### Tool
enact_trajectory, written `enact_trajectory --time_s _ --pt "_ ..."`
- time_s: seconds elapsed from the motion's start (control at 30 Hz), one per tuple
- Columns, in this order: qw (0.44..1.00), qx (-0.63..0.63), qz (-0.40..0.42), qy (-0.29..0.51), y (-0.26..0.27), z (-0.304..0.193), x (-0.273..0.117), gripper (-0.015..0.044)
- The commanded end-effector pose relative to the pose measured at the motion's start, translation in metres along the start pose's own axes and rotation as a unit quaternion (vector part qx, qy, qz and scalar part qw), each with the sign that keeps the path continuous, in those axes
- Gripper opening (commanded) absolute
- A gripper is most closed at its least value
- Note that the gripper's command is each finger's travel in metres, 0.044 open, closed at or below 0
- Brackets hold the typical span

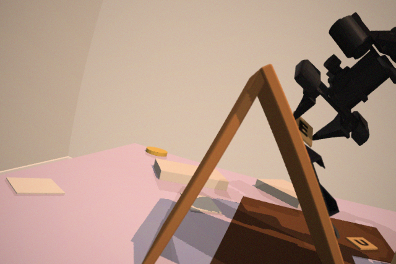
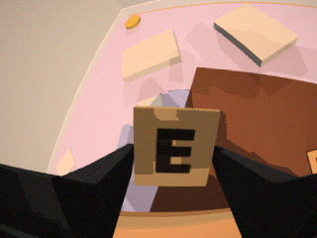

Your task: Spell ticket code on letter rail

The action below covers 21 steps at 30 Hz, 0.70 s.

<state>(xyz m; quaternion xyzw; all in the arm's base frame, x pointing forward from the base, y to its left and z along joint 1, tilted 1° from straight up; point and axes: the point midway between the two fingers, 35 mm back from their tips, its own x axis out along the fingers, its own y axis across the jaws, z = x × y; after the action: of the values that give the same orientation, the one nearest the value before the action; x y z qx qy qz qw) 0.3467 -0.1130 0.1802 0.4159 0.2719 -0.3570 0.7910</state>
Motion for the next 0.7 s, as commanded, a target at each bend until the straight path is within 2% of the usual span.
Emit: enact_trajectory --time_s 0.0,0.43,0.67 --pt "0.999 0.003 0.033 -0.021 0.017 0.002 -0.018 0.0000" --pt "0.990 -0.039 0.131 -0.039 0.066 -0.024 -0.067 0.0000" --pt "0.989 -0.075 0.129 -0.025 0.055 -0.032 -0.066 0.0000"
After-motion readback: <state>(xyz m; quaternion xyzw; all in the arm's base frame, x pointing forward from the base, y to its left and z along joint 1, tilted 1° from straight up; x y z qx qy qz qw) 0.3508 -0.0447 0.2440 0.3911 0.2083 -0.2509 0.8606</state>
